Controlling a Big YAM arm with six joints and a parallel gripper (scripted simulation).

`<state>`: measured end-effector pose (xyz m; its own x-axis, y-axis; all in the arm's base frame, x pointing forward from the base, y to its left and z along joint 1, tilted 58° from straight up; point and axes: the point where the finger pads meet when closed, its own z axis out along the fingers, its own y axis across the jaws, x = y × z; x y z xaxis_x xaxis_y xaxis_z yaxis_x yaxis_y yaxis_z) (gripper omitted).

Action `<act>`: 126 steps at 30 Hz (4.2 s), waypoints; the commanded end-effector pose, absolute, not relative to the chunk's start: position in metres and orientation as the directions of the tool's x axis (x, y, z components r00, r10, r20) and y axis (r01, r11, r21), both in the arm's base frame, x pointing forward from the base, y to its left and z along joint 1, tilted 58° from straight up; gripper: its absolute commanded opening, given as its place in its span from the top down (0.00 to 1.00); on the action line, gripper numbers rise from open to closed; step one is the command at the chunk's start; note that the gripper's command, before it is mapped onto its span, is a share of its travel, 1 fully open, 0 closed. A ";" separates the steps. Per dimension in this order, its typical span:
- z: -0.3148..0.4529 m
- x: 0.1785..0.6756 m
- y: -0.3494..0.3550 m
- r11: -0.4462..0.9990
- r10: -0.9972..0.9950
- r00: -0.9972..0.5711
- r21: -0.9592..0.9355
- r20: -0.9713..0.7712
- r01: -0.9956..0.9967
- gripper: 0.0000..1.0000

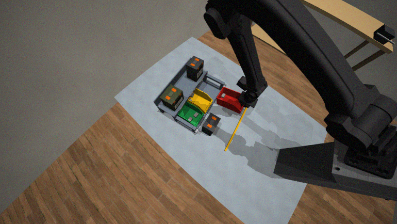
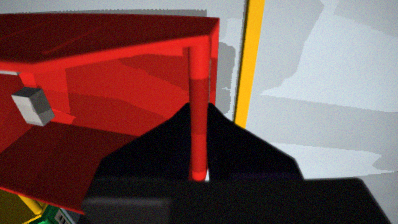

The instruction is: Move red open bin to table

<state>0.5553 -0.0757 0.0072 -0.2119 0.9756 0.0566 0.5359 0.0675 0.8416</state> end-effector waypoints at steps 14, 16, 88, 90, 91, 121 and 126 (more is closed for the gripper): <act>0.005 0.561 -0.071 0.067 0.974 -0.216 0.841 0.061 0.538 1.00; 0.004 0.561 -0.071 0.066 0.975 -0.215 0.841 0.061 0.537 1.00; -0.010 0.583 -0.065 0.066 0.975 -0.215 0.843 0.060 0.533 1.00; -0.010 0.584 -0.064 0.067 0.975 -0.216 0.842 0.060 0.535 1.00; -0.010 0.584 -0.063 0.067 0.974 -0.216 0.843 0.060 0.534 1.00; -0.013 0.587 -0.064 0.065 0.975 -0.215 0.842 0.061 0.535 1.00; -0.013 0.587 -0.064 0.065 0.975 -0.214 0.843 0.061 0.535 1.00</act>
<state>0.5826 -0.0688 -0.0089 -0.2129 0.9755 0.0559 0.5348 0.0685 0.8422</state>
